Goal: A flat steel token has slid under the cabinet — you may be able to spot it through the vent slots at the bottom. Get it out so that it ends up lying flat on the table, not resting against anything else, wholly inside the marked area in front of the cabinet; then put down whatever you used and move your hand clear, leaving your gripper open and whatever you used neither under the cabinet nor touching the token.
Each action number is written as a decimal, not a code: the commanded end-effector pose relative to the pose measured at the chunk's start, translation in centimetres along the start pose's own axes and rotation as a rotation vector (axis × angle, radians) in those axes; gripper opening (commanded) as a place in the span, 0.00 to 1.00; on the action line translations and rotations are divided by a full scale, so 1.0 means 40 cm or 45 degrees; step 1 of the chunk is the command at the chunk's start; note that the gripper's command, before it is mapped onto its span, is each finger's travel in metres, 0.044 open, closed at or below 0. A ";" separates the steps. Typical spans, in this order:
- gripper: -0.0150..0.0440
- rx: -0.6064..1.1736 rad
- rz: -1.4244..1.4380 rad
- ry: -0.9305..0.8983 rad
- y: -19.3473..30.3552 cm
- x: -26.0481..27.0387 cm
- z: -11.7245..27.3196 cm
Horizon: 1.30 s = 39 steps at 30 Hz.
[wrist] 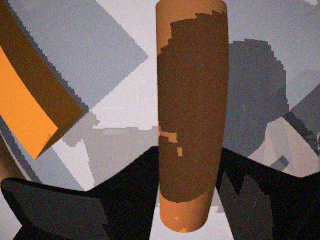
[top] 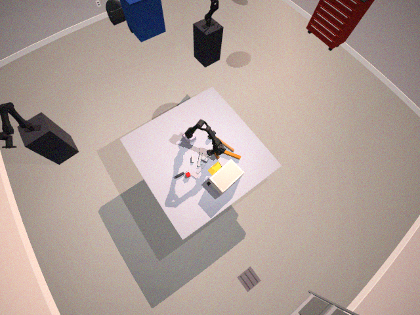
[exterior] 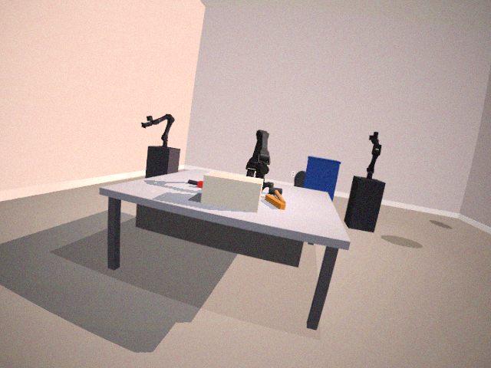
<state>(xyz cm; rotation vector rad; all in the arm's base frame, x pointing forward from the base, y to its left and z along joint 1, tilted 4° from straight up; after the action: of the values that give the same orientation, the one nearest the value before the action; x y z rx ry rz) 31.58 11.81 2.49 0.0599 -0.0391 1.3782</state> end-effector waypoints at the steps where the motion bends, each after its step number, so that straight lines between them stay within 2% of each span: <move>1: 0.25 0.003 -0.001 0.002 0.017 0.001 -0.002; 39: 0.25 0.008 -0.001 0.002 0.137 0.000 -0.003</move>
<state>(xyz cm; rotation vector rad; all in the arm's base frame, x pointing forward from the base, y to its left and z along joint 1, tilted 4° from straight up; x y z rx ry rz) 26.83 12.73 2.53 0.0627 -0.0370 1.3780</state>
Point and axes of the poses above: the point midway between the two fingers, 35 mm back from their tips, its own z axis back along the fingers, its own x axis across the jaws, y = z × x, the point moved 5 cm from there along z, back along the fingers, and after that the axes turned 2 degrees about -z, right-handed, at the moved point
